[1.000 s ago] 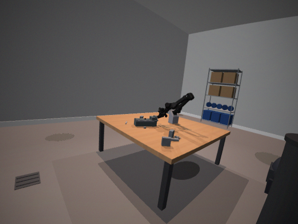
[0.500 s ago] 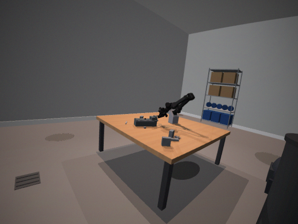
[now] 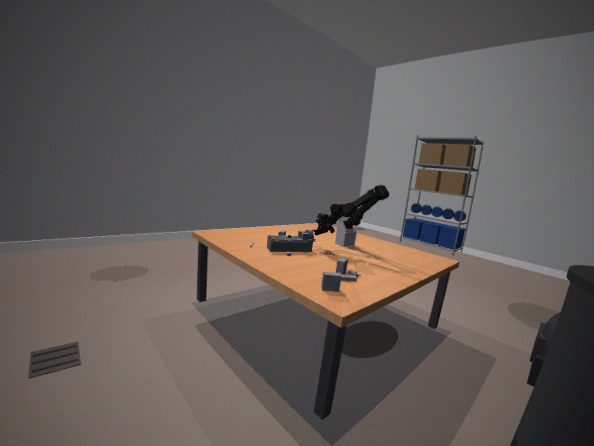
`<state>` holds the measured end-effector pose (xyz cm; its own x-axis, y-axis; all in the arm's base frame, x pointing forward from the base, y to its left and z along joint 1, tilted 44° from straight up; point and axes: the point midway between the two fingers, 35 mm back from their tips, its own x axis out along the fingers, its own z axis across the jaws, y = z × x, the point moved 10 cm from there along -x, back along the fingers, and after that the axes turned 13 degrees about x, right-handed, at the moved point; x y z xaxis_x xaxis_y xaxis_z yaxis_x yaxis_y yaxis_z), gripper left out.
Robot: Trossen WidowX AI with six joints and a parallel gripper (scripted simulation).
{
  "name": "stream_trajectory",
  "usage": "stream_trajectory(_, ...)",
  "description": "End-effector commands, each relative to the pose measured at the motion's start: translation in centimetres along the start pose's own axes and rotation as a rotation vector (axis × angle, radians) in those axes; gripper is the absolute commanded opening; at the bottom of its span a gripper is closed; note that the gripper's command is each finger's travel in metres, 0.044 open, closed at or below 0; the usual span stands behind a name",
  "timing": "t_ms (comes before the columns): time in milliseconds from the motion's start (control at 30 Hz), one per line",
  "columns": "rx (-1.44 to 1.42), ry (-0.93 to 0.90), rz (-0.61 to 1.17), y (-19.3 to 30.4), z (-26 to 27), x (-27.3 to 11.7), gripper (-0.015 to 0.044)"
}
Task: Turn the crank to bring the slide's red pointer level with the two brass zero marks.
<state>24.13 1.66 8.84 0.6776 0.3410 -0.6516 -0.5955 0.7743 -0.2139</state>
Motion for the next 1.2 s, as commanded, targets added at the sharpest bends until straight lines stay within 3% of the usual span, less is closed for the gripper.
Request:
stream_trajectory(0,-0.003,-0.019,0.002,0.0,0.6,-0.2,0.0000)
stream_trajectory(1167,-0.003,-0.020,0.002,0.8,2.2,0.2,0.0000)
